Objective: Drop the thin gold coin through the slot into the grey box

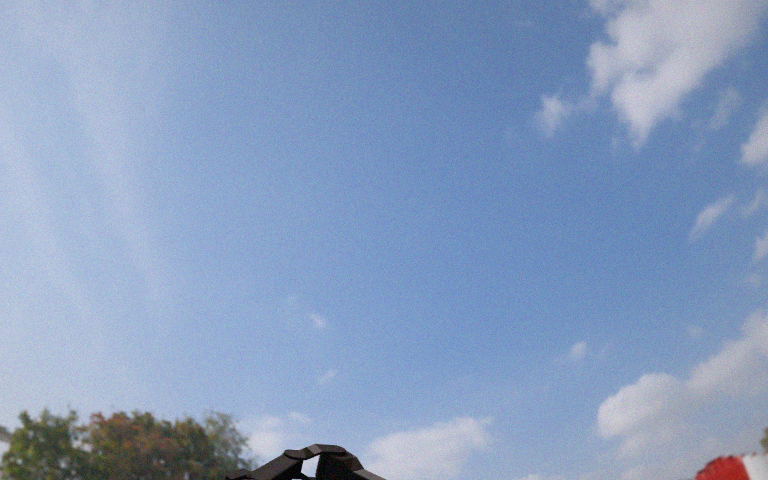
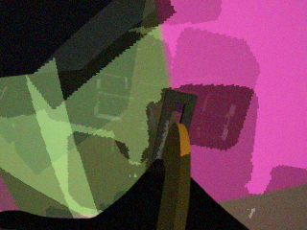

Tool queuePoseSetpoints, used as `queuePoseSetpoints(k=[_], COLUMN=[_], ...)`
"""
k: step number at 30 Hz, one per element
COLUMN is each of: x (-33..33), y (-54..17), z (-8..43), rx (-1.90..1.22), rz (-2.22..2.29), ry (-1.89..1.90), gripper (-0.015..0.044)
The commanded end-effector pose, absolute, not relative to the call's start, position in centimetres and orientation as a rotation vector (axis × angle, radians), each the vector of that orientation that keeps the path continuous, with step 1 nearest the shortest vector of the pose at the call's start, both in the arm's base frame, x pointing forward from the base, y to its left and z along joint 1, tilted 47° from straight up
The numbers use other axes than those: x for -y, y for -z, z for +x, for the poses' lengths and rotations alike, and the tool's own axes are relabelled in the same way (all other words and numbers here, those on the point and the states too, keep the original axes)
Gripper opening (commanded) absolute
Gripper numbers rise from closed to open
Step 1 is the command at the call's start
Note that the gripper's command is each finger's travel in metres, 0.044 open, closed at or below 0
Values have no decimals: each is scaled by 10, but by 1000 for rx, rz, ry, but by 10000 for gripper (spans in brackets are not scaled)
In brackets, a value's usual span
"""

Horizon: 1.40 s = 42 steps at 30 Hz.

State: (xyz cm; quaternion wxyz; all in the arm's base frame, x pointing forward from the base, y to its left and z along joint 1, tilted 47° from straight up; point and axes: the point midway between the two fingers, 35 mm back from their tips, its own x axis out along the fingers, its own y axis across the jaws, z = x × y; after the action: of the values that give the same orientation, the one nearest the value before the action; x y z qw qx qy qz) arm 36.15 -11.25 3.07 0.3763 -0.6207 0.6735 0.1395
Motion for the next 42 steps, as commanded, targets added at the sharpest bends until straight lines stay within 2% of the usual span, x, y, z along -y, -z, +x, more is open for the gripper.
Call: queuePoseSetpoints(k=[1, 31, 42], x=[102, 56, 55], y=[-42, -86, -85], z=[365, 358, 363], rx=[-1707, -1707, -1659], rz=[-1589, -1587, -1322], ry=[-346, -340, -28], gripper=[0, 0, 0])
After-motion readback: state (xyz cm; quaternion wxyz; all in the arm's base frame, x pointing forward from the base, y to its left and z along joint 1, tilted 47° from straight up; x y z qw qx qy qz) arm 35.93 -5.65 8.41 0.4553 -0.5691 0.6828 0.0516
